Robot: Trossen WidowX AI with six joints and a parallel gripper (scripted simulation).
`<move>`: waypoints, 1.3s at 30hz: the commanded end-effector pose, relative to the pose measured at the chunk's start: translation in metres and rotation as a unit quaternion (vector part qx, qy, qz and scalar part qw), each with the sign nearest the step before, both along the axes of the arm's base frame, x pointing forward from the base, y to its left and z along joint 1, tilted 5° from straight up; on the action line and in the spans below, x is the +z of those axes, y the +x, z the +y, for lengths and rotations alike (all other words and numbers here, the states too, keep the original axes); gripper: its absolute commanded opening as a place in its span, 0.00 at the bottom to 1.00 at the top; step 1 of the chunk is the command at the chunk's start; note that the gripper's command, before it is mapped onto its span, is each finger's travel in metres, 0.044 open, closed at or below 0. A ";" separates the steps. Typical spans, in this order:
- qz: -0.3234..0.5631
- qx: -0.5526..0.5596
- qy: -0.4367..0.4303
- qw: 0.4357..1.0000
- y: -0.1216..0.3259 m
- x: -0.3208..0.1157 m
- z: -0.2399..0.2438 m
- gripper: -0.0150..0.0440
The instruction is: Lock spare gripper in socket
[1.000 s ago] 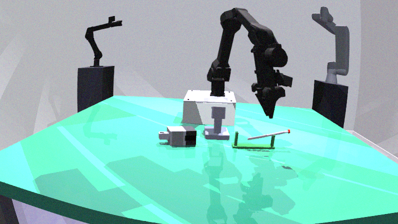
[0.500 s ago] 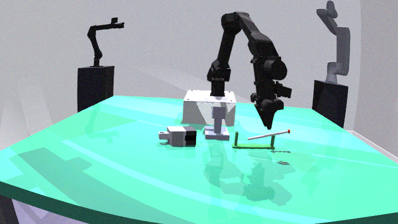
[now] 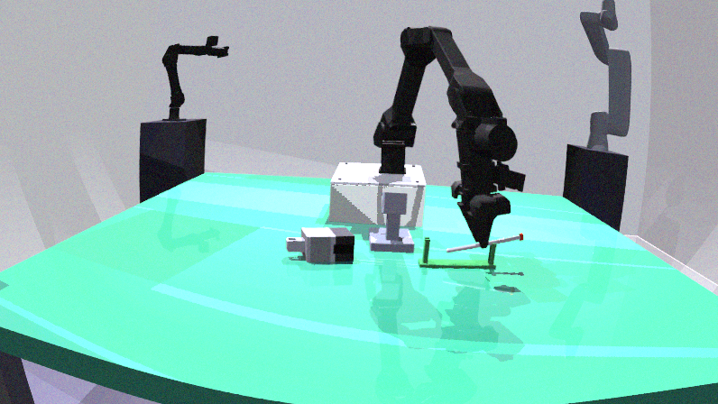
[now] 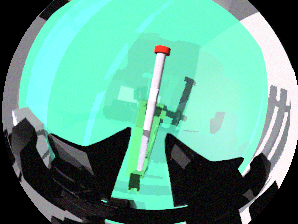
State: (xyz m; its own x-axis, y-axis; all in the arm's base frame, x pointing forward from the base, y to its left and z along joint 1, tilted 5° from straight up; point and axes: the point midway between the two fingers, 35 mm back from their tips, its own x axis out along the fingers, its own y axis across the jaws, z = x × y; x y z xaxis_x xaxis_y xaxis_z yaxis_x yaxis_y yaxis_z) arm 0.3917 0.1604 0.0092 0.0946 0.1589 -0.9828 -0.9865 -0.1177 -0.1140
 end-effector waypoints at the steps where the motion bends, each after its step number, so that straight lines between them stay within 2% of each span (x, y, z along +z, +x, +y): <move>1: 0.003 0.003 0.001 1.000 -0.001 -0.008 0.000 0.56; 15: 0.003 0.003 0.001 1.000 0.000 -0.023 0.000 0.56; 21: 0.003 0.003 0.001 1.000 0.000 -0.023 0.000 0.29; 24: 0.003 0.003 0.001 1.000 0.000 -0.023 0.000 0.26; 39: 0.006 0.000 -0.002 1.000 -0.002 -0.009 -0.001 0.25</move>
